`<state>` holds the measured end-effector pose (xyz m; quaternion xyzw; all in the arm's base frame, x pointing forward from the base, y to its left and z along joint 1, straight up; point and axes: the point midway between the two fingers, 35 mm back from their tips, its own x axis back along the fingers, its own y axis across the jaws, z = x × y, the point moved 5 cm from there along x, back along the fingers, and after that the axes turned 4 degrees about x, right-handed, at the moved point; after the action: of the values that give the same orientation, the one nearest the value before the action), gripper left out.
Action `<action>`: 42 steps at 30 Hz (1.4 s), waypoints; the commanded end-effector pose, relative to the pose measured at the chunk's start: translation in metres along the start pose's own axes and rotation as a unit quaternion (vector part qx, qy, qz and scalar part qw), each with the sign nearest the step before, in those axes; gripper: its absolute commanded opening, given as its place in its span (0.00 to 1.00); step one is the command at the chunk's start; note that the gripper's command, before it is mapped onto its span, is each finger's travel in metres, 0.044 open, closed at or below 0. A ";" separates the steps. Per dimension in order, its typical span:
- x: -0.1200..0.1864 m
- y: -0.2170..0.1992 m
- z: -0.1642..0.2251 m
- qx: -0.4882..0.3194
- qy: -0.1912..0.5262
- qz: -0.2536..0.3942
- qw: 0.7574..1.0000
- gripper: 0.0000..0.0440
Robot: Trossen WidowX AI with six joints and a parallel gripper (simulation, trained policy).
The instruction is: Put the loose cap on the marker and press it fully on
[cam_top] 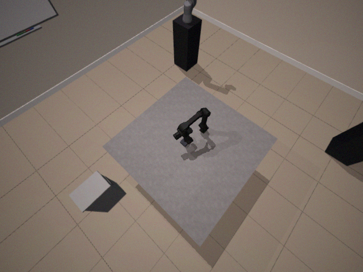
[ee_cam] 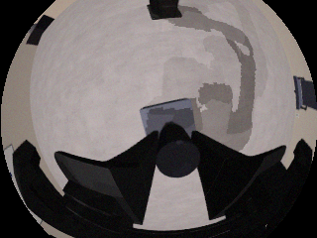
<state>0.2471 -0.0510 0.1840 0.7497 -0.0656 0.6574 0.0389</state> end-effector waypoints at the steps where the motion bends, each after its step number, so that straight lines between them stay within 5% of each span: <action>1: -0.011 -0.001 0.000 0.002 -0.008 0.007 1.000 0.00; 5: -0.020 0.000 0.001 0.001 -0.008 0.006 1.000 0.00; 8: -0.026 0.000 0.001 0.002 -0.011 0.003 1.000 0.18; 25: -0.029 -0.003 -0.014 0.000 -0.039 0.018 0.999 0.39; 36: -0.024 -0.004 -0.027 -0.003 -0.024 0.027 0.999 0.97; 42: -0.009 -0.004 -0.028 -0.004 0.011 0.029 0.999 1.00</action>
<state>0.2182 -0.0424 0.1711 0.7509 -0.0903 0.6537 0.0258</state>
